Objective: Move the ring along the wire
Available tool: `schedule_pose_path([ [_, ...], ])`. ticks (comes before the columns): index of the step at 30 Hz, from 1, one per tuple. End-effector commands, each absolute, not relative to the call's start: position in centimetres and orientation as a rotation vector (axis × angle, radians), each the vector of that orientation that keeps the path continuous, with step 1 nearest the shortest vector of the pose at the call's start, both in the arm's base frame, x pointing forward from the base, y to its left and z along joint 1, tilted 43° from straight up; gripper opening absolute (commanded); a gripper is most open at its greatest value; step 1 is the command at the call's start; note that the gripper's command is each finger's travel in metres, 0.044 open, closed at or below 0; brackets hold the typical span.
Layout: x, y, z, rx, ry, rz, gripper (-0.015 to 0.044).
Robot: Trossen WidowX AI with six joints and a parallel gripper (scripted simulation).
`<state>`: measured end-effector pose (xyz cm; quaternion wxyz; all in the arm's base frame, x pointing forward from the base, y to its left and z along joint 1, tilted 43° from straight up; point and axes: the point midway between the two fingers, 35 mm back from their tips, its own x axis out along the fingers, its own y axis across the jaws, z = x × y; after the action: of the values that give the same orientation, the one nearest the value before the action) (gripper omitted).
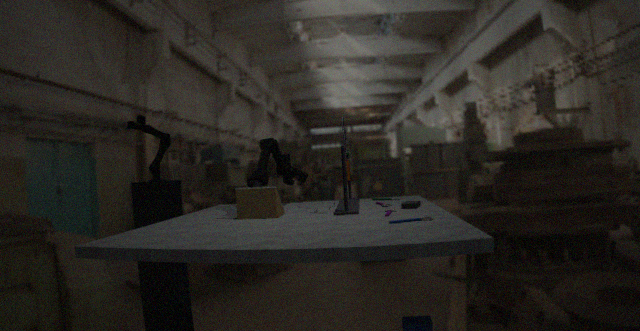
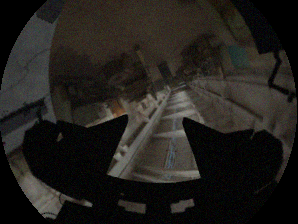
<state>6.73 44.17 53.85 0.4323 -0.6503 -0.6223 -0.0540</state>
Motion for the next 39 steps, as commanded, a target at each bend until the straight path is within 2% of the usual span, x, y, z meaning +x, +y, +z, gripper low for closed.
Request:
schedule_pose_path([
  [1,6.8,44.2,53.8,-1.617,-1.546,-0.125,0.0374],
  [9,10.4,45.3,51.6,-1.396,-1.275,0.211,0.0164],
  [23,16.9,45.7,46.9,-0.845,-0.699,0.507,0.0160],
  [39,22.8,44.4,42.0,-0.092,-0.184,0.409,0.0160],
])
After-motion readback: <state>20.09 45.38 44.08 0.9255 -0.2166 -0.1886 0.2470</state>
